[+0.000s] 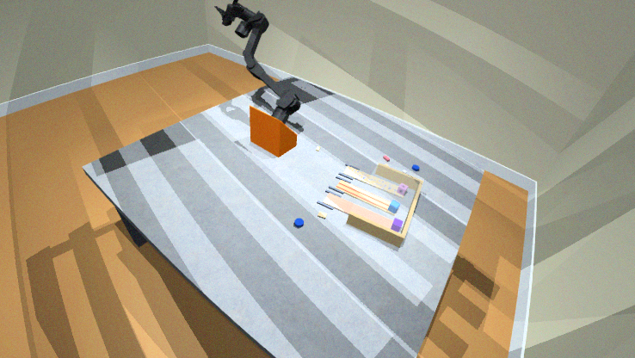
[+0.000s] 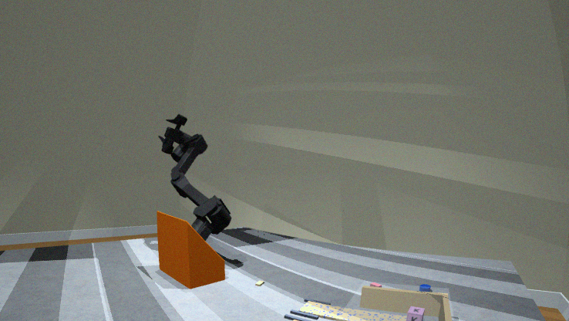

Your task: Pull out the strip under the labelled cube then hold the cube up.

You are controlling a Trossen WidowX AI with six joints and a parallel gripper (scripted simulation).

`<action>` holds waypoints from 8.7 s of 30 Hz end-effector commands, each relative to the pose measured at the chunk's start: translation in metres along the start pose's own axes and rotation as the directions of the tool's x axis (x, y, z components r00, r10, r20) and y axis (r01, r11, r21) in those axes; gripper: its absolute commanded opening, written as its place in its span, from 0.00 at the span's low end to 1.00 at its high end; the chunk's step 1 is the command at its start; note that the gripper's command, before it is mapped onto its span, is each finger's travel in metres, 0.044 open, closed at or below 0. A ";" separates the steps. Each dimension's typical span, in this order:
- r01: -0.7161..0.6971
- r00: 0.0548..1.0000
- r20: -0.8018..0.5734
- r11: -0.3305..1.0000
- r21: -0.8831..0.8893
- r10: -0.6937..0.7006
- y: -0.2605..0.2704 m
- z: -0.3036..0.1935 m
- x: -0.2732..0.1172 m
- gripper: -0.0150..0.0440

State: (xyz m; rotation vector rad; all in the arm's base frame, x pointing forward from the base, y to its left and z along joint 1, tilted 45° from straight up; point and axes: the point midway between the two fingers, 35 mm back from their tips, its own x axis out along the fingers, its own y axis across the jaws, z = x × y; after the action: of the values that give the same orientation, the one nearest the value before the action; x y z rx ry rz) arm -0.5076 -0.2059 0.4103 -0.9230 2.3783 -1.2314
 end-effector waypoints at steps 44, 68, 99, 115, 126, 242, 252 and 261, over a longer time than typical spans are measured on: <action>-0.135 -0.141 -0.573 0.589 -0.797 -0.808 -0.361 -0.012 -0.548 0.93; -0.366 -0.817 0.123 0.342 -0.865 -0.563 -0.305 0.326 -0.761 0.93; -0.409 -0.903 0.352 -0.247 -0.878 0.245 0.004 0.542 -0.734 0.93; -0.329 -0.683 0.105 -0.177 -0.928 0.723 0.042 0.525 -0.818 0.35; -0.215 -0.421 -0.065 -0.169 -0.962 0.905 0.067 0.484 -0.848 0.25; -0.214 -0.422 -0.068 -0.172 -0.961 0.904 0.140 0.477 -0.866 0.25; -0.215 -0.421 -0.068 -0.173 -0.961 0.905 0.146 0.473 -0.853 0.25; -0.215 -0.420 -0.068 -0.173 -0.961 0.905 0.152 0.469 -0.841 0.25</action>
State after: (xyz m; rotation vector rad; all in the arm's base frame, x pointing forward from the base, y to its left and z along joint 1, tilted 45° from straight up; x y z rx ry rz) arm 0.3182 0.1306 -0.0013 0.3818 1.4220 0.8484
